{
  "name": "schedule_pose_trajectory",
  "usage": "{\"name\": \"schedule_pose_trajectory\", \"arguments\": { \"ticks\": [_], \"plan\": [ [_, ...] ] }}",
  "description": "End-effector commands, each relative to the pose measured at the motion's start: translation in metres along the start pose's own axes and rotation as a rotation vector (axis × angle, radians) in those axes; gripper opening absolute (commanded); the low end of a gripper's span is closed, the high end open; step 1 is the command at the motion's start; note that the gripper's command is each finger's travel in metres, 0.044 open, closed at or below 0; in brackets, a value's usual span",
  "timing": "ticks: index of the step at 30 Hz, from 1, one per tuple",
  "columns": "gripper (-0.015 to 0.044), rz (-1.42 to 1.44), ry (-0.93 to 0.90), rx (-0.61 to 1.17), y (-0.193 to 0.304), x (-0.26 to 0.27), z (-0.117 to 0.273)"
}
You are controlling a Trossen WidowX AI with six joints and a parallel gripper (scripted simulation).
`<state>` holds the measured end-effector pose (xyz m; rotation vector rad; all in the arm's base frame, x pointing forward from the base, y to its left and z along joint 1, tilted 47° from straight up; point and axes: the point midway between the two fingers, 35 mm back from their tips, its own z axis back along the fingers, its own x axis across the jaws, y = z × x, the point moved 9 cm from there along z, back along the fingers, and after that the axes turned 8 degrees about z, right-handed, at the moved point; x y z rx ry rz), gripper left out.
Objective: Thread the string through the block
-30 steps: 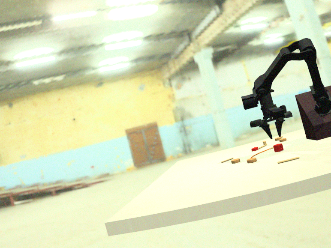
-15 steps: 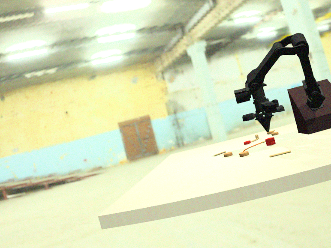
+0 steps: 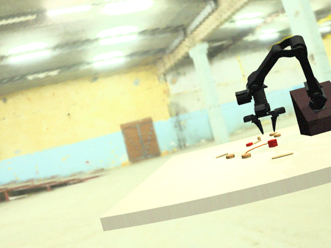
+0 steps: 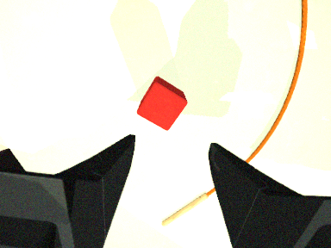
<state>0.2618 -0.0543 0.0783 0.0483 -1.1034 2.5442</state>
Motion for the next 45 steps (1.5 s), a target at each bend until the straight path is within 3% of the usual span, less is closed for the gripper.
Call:
{"name": "schedule_pose_trajectory", "arguments": {
  "ticks": [1,5,9,45],
  "plan": [
    [0.0341,-0.626,0.003,0.009,0.018,-0.012,0.0],
    [0.044,-1.06,0.007,0.01,0.03,-0.018,0.001],
    [0.044,-1.456,0.01,0.009,0.042,-0.023,0.001],
    [0.044,-3.8,0.007,0.003,0.114,-0.038,-0.001]
  ]
}}
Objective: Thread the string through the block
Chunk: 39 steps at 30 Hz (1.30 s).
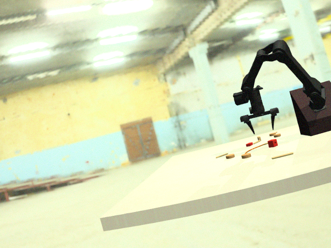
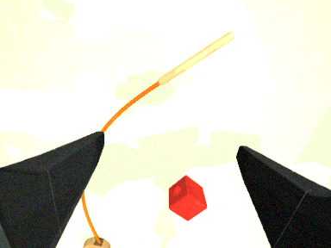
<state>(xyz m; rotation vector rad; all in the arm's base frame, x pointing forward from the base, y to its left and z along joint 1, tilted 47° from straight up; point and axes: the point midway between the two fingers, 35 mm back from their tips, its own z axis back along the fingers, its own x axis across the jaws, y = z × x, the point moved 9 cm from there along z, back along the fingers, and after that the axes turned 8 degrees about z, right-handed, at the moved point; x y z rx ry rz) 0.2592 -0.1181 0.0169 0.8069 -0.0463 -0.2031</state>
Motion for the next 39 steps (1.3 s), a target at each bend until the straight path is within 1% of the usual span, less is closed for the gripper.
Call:
{"name": "schedule_pose_trajectory", "arguments": {
  "ticks": [1,17,29,39],
  "plan": [
    [0.044,-0.865,0.007,-0.008,-0.0321,0.004,-0.004],
    [0.044,-0.866,0.007,-0.008,-0.0321,0.004,-0.004],
    [0.0125,-0.866,0.007,-0.008,-0.0321,0.004,-0.004],
    [0.0121,-0.866,0.007,-0.008,-0.0322,0.004,-0.0048]
  ]
}}
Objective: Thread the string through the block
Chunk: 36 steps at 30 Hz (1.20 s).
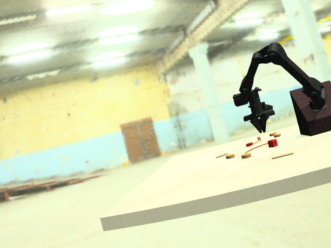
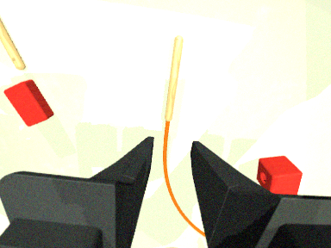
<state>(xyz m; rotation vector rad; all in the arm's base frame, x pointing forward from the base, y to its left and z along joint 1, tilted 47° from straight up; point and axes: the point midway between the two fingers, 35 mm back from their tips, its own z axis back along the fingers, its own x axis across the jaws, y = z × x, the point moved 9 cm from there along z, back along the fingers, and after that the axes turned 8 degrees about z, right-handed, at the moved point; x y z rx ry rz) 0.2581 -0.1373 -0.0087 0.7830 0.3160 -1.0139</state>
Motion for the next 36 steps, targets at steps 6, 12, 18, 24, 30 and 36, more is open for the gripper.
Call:
{"name": "schedule_pose_trajectory", "arguments": {
  "ticks": [6,12,18,24,30,36],
  "plan": [
    [0.0121,-0.003,-0.002,-0.003,0.0,0.001,-0.009],
    [0.0121,-0.003,-0.003,-0.004,0.0,0.002,-0.019],
    [0.0121,-0.003,-0.003,-0.003,0.001,0.002,-0.029],
    [0.0121,-0.003,-0.002,-0.003,0.001,0.002,-0.039],
    [0.0121,-0.003,-0.001,-0.002,0.0,0.001,-0.049],
    [0.0121,-0.002,0.0,-0.002,0.0,0.0,-0.058]
  ]
}}
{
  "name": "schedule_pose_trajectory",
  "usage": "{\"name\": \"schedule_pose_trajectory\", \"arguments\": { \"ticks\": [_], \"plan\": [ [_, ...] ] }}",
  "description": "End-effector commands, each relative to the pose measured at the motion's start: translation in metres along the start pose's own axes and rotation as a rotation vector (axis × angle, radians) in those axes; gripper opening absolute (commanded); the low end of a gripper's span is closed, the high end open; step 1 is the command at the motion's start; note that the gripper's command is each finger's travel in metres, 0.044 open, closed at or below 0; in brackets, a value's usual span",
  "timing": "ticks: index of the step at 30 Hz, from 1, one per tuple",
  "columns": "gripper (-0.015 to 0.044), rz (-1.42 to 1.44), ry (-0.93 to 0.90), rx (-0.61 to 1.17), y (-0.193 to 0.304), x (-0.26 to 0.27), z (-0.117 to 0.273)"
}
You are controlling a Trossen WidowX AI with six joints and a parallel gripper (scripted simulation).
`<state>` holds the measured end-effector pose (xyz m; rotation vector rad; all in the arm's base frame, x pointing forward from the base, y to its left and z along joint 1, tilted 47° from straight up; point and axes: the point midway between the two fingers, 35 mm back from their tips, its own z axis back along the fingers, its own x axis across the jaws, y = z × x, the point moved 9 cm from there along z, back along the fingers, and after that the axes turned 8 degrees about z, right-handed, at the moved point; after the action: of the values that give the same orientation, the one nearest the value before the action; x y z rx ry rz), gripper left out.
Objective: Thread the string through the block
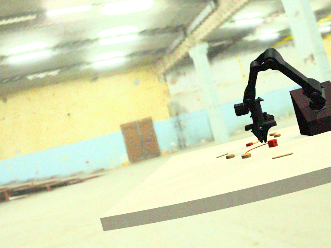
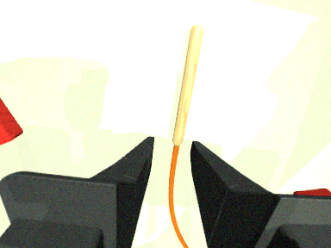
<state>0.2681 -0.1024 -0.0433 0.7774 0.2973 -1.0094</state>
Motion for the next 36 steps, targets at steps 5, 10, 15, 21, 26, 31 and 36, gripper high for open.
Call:
{"name": "schedule_pose_trajectory", "arguments": {
  "ticks": [5,10,15,21,26,31,36],
  "plan": [
    [0.0121,-0.013,0.016,-0.003,-0.0039,-0.0029,-0.0107],
    [0.0121,-0.013,0.016,-0.003,-0.0039,-0.0029,-0.0107],
    [0.0121,-0.013,0.016,-0.003,-0.0039,-0.0029,-0.0107],
    [0.0095,-0.007,0.011,-0.005,-0.0028,-0.0021,-0.0095],
    [0.0,-0.007,0.011,-0.005,-0.0028,-0.0021,-0.0095],
    [0.0,-0.007,0.011,-0.005,-0.0028,-0.0021,-0.0095],
    [0.0,-0.007,0.011,-0.005,-0.0026,-0.0017,-0.0065]
  ]
}}
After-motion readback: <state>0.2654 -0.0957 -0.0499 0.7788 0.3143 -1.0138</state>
